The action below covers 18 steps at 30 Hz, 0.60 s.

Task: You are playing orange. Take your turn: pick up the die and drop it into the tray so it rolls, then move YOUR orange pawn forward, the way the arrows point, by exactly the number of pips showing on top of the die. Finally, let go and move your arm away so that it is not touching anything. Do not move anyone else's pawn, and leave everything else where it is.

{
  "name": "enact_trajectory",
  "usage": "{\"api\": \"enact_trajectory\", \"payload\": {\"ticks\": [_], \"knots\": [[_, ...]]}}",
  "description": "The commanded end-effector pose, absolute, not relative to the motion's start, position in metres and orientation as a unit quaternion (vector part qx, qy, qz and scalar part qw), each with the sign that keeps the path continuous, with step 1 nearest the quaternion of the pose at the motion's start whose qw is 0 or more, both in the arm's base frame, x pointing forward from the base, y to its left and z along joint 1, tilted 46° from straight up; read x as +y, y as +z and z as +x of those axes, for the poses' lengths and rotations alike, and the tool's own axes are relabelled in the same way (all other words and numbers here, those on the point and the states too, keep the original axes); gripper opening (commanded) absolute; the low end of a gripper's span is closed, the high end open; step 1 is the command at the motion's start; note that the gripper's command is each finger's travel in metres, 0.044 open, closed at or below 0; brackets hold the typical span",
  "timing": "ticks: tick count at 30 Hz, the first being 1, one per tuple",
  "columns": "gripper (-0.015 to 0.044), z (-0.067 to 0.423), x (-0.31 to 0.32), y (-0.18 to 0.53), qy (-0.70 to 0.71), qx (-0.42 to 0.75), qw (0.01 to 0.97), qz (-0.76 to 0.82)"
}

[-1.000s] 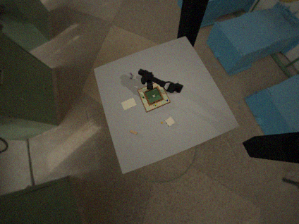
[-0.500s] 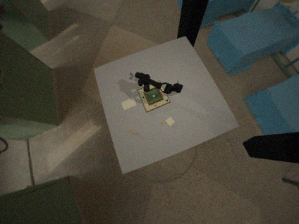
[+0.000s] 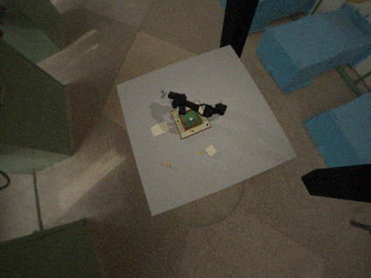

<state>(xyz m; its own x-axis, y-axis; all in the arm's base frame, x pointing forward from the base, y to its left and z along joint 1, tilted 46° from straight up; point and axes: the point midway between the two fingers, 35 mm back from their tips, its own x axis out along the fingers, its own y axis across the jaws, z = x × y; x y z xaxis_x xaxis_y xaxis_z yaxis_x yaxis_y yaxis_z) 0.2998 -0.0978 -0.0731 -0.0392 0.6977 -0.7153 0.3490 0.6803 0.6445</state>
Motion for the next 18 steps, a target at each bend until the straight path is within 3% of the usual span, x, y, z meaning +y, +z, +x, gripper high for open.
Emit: {"api": "enact_trajectory", "payload": {"ticks": [1, 6, 18], "knots": [[0.0, 0.299, -0.091, -0.078, 0.15, 0.706, 0.583, 0.374], [0.0, 0.298, -0.086, -0.083, 0.15, 0.706, 0.583, 0.375], [0.0315, 0.301, -0.109, -0.062, 0.149, 0.706, 0.584, 0.372]]}}
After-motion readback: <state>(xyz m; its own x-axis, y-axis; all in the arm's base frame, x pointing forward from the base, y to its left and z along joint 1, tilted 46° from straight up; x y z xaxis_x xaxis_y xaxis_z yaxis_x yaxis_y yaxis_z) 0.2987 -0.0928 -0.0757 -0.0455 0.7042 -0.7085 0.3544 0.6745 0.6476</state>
